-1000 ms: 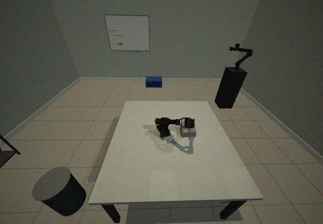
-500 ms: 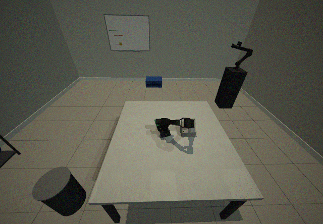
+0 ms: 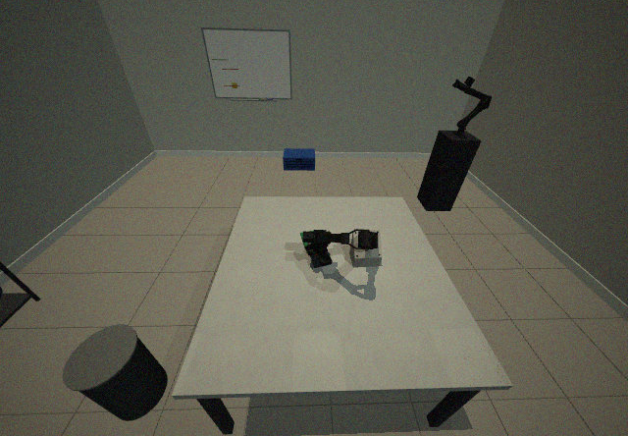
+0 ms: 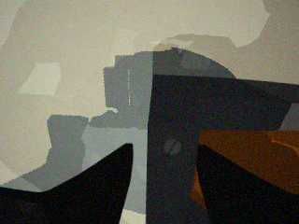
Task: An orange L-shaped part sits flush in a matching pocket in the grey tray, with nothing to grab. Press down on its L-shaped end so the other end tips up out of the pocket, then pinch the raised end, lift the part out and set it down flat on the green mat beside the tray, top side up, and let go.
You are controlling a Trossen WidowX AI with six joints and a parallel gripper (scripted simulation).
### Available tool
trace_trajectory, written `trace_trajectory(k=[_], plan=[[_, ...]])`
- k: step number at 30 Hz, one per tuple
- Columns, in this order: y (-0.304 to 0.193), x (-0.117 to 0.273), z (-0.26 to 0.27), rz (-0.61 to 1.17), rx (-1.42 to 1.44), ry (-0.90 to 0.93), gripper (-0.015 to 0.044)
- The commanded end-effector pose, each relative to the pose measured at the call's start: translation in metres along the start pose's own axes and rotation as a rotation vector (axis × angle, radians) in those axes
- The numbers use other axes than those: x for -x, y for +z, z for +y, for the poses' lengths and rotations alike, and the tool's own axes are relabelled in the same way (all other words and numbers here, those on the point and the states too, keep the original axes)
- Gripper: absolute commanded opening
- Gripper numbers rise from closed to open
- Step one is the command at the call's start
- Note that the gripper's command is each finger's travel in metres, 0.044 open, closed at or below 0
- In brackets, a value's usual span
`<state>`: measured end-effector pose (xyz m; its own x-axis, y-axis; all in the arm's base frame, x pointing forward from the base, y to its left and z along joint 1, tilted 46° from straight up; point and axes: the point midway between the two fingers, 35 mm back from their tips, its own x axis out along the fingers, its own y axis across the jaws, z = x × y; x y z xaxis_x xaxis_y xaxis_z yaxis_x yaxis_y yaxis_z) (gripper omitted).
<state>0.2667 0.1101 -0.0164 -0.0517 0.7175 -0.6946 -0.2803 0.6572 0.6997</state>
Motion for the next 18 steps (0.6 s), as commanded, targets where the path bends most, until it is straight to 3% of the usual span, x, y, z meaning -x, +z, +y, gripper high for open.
trace_trajectory(k=[1,10,18], plan=[[0.000,0.005,0.005,0.000,-0.002,0.000,0.0180],[0.000,0.019,0.008,0.003,-0.010,-0.001,0.0180],[-0.001,0.106,-0.003,0.005,-0.010,-0.004,0.0180]])
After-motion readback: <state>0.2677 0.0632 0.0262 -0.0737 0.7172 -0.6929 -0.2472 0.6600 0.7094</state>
